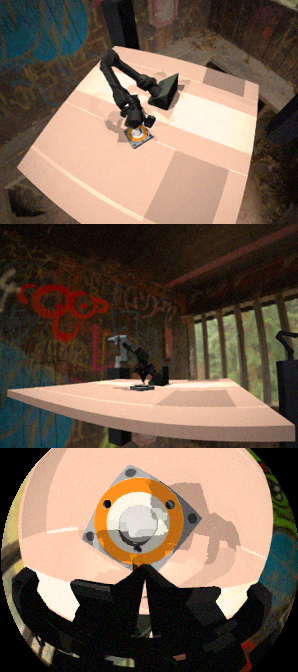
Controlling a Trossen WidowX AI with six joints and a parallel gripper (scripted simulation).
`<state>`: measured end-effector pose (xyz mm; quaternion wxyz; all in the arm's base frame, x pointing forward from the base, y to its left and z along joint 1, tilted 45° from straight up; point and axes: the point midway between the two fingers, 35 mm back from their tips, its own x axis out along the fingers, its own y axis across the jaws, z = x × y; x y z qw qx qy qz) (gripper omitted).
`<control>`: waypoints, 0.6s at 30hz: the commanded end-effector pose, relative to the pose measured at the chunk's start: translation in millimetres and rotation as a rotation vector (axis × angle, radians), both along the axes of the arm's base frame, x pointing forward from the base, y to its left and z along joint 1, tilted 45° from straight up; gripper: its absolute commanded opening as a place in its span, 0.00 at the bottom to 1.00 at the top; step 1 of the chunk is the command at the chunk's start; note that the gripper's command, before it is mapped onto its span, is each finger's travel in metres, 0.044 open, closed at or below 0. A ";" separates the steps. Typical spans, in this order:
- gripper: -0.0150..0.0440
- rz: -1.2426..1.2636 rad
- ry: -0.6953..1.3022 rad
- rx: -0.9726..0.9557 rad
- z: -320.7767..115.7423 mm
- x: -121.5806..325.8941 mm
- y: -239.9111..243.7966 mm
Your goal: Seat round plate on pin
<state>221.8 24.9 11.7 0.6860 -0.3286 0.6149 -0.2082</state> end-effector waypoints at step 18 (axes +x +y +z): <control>0.25 -0.009 0.015 0.005 -8.8 -4.1 4.4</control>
